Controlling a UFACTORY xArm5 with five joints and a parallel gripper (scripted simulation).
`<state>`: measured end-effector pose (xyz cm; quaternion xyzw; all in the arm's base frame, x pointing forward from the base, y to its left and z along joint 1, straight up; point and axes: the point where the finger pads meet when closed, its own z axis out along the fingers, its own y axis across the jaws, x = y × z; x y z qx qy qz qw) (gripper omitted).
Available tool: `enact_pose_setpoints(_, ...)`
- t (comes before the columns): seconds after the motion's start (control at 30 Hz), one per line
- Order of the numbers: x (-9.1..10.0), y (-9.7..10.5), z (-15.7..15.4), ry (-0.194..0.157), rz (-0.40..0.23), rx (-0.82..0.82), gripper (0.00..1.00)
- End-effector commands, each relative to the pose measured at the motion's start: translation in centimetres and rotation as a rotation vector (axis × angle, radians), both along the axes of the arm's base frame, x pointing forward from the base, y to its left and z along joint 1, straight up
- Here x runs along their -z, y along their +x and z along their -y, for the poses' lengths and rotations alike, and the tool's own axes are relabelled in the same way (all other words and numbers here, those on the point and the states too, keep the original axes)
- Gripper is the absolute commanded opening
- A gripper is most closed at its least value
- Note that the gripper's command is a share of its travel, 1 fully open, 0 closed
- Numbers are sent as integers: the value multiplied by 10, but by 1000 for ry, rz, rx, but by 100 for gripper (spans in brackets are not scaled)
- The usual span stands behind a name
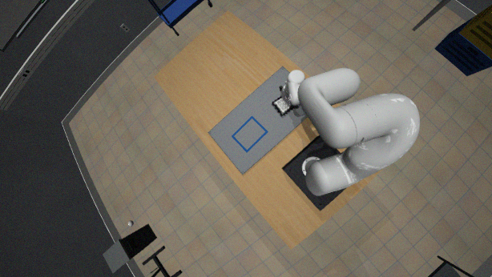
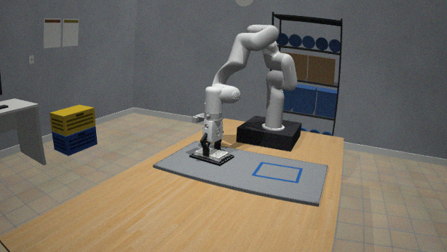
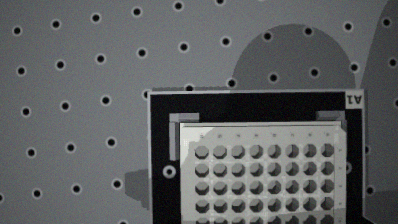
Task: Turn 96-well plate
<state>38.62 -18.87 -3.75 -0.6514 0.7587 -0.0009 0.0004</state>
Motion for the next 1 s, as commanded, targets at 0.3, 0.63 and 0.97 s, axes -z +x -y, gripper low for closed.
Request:
enact_pose_setpoints(0.3,-9,1,1,-1,3,0,100)
enact_pose_setpoints(0.63,-30,1,1,-2,3,0,100)
enact_pose_setpoints(0.97,-57,1,1,-2,3,0,100)
